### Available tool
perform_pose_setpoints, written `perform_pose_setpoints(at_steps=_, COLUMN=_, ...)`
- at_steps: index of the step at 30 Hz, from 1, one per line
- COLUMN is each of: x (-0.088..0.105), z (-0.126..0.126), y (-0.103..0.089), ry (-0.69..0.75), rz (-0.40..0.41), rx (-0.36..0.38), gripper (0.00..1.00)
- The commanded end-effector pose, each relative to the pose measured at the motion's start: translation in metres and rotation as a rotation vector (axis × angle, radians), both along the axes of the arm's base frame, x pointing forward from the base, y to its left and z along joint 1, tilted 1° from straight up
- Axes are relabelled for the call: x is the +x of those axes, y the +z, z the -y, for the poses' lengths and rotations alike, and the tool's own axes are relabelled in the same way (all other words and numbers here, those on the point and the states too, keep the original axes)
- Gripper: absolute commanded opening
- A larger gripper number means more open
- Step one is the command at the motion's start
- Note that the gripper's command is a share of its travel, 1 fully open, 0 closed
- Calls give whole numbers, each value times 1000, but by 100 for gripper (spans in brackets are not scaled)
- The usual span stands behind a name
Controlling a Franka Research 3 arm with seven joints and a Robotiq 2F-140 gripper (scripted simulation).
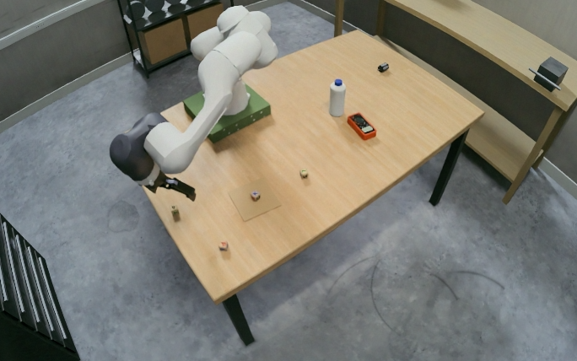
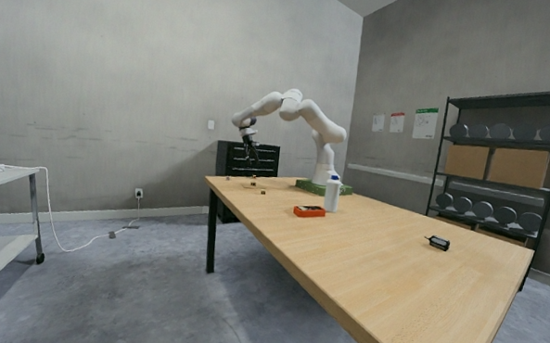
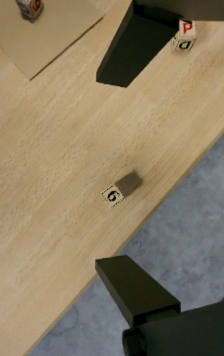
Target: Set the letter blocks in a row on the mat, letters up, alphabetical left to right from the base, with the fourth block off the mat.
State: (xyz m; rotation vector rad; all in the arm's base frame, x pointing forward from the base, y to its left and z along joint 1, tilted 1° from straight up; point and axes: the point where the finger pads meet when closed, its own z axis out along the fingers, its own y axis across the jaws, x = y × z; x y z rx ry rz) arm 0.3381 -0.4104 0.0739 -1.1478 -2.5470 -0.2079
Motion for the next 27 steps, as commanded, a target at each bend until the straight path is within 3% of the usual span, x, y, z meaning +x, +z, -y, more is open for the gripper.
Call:
perform_pose_setpoints(at_steps=1, x=-12, z=10, y=0, ry=72, rz=28, rx=-12, gripper=100)
perform_pose_setpoints(at_steps=27, x=-12, z=10, y=0, ry=72, rz=28, rx=-12, gripper=100)
